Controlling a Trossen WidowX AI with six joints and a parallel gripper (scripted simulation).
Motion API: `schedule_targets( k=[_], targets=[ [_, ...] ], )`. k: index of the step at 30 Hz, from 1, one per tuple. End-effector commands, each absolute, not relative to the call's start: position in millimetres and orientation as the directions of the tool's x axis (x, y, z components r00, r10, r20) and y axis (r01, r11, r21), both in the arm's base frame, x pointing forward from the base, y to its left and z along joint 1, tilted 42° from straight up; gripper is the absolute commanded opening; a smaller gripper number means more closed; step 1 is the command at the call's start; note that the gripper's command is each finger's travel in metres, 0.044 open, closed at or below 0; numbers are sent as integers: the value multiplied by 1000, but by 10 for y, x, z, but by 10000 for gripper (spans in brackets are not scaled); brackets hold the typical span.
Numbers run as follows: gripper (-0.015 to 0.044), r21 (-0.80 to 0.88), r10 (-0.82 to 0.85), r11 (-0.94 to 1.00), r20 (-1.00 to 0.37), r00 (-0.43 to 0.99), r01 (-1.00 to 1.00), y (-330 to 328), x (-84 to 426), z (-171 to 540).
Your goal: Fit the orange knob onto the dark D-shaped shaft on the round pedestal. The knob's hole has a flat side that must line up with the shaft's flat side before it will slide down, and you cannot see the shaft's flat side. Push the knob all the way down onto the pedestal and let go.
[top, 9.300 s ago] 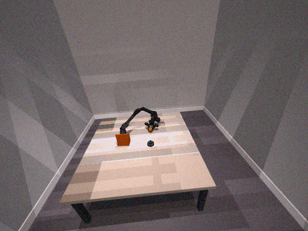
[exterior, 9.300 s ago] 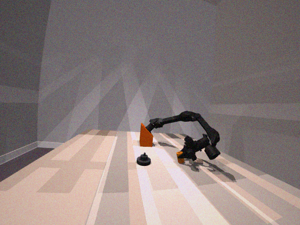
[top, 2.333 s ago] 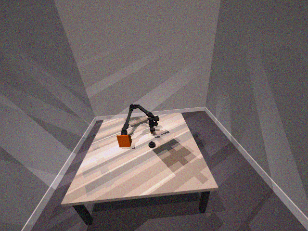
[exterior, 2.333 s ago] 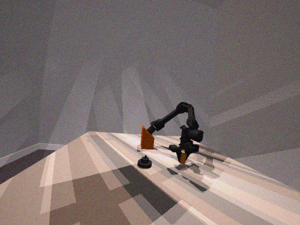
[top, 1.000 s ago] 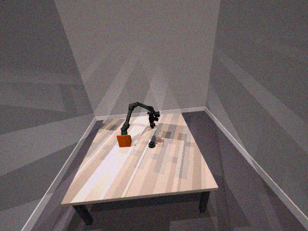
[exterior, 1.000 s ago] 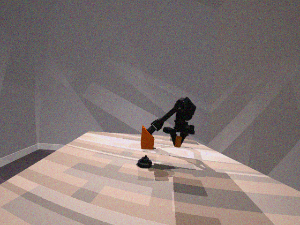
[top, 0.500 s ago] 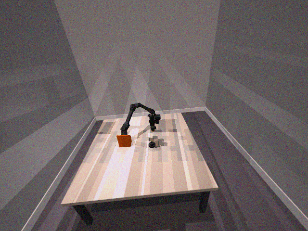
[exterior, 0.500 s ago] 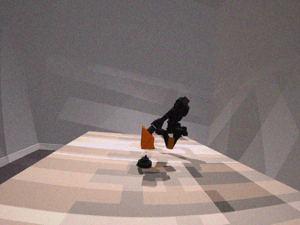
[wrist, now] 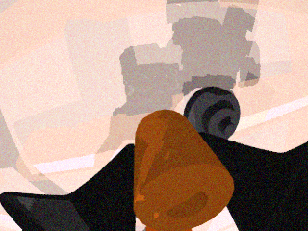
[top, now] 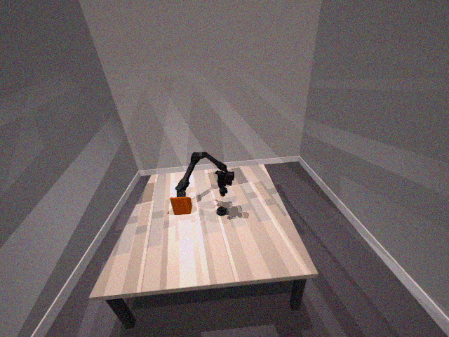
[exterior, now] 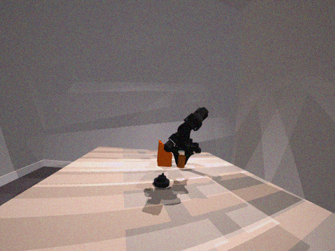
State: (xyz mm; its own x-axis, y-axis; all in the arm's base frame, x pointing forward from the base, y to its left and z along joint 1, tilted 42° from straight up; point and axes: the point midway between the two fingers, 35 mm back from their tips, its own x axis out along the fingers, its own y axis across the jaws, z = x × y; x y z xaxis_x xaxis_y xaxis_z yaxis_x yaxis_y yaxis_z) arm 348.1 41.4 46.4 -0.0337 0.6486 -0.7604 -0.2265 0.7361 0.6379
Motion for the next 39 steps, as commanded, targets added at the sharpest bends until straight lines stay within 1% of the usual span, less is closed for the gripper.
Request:
schedule_targets(
  k=[1, 26, 39],
  targets=[
    [0, 635, 646, 738, -762, -32, -228, 310, 3476, 339],
    [0, 644, 656, 729, -754, -34, -231, -126, 3343, -290],
    [0, 645, 657, 728, -753, -34, -231, 45, 3332, -491]
  ],
)
